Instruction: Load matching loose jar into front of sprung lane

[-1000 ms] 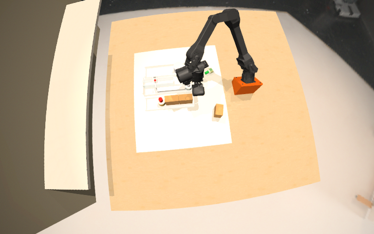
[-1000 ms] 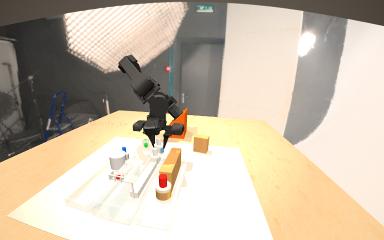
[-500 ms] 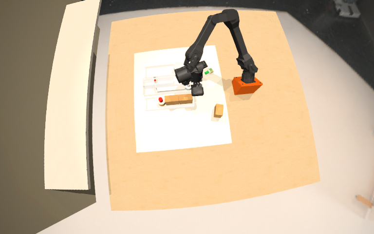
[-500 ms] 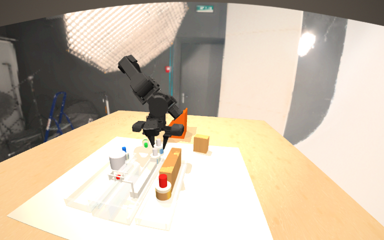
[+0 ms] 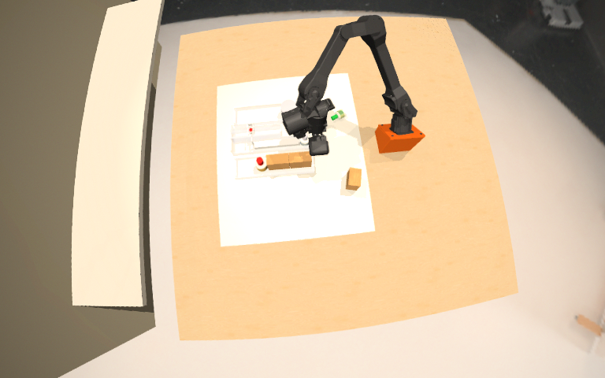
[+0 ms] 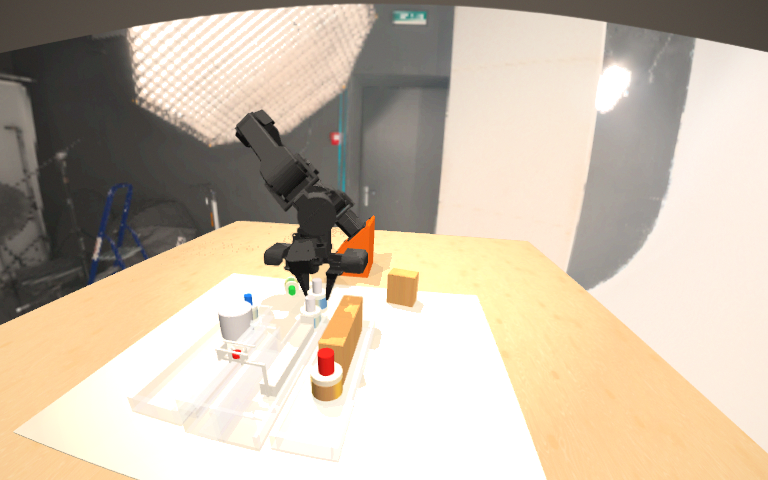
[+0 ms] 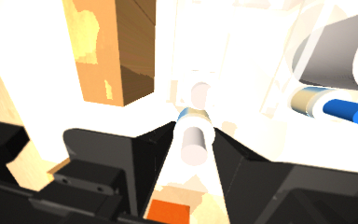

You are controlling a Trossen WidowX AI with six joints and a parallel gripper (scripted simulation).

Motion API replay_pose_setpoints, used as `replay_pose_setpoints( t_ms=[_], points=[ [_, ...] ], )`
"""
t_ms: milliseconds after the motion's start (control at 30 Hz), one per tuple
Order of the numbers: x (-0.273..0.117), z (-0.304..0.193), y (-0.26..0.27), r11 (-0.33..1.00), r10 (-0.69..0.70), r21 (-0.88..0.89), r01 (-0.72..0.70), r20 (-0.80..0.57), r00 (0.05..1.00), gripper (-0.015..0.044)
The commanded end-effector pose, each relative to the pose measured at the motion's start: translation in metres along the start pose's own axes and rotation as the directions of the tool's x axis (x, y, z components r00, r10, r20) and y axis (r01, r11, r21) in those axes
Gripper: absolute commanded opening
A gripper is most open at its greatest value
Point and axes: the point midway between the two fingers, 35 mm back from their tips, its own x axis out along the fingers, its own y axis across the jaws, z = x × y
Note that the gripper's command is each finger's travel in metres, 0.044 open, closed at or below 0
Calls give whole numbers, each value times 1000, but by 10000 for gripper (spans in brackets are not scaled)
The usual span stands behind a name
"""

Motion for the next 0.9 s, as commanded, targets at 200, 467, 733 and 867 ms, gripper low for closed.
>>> replay_pose_setpoints(
  t_ms=[200,467,733,867],
  points=[
    [-1,8,-1,1000,-2,6,1,11,1000,0],
    [-1,11,-1,1000,-2,6,1,12,1000,0],
    [-1,14,-1,1000,-2,6,1,12,1000,0],
    [-1,15,-2,1000,-2,6,1,12,1000,0]
  ],
)
